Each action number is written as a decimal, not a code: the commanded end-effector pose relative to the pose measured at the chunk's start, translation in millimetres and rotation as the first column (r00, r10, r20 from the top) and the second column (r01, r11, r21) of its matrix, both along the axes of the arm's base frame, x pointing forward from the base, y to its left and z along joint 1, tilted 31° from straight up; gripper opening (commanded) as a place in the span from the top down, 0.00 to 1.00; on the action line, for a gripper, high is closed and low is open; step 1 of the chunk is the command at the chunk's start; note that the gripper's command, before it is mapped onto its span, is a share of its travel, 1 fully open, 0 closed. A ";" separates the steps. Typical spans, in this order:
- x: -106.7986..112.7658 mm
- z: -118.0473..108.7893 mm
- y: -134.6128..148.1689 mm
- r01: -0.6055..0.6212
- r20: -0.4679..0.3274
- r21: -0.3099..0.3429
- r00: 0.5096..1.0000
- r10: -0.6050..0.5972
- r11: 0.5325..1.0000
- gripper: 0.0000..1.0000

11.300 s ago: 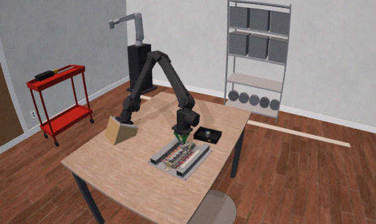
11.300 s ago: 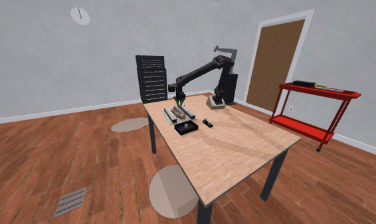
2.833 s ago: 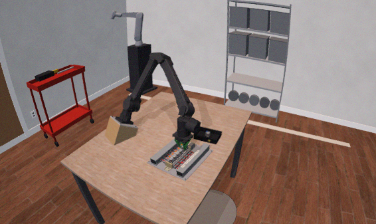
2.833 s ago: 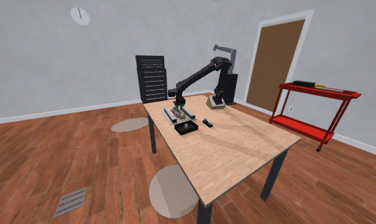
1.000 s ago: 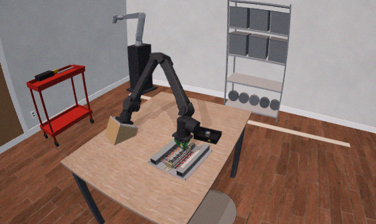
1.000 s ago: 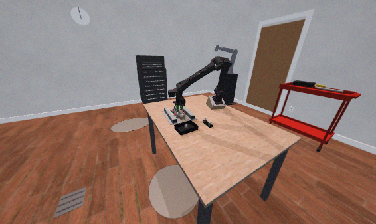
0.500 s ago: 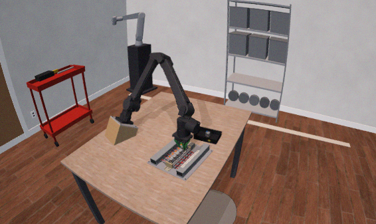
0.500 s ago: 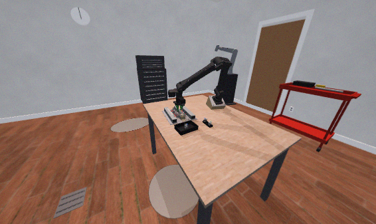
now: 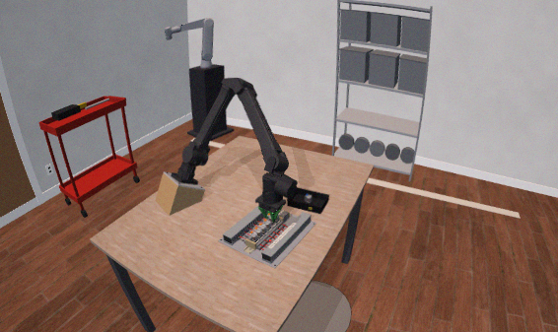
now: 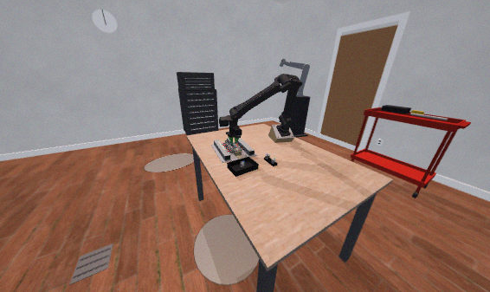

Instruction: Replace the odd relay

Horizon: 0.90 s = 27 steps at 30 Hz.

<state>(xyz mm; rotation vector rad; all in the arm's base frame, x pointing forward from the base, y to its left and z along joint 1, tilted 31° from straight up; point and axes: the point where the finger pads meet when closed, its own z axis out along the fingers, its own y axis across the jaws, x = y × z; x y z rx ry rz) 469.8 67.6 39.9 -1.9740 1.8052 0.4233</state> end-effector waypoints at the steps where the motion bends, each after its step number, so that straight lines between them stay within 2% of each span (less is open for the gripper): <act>1: 19.5 10.9 5.9 -0.007 0.044 -0.002 0.999 0.007 1.000 1.00; 27: 11.0 3.9 6.1 -0.007 0.021 -0.001 1.000 0.007 1.000 1.00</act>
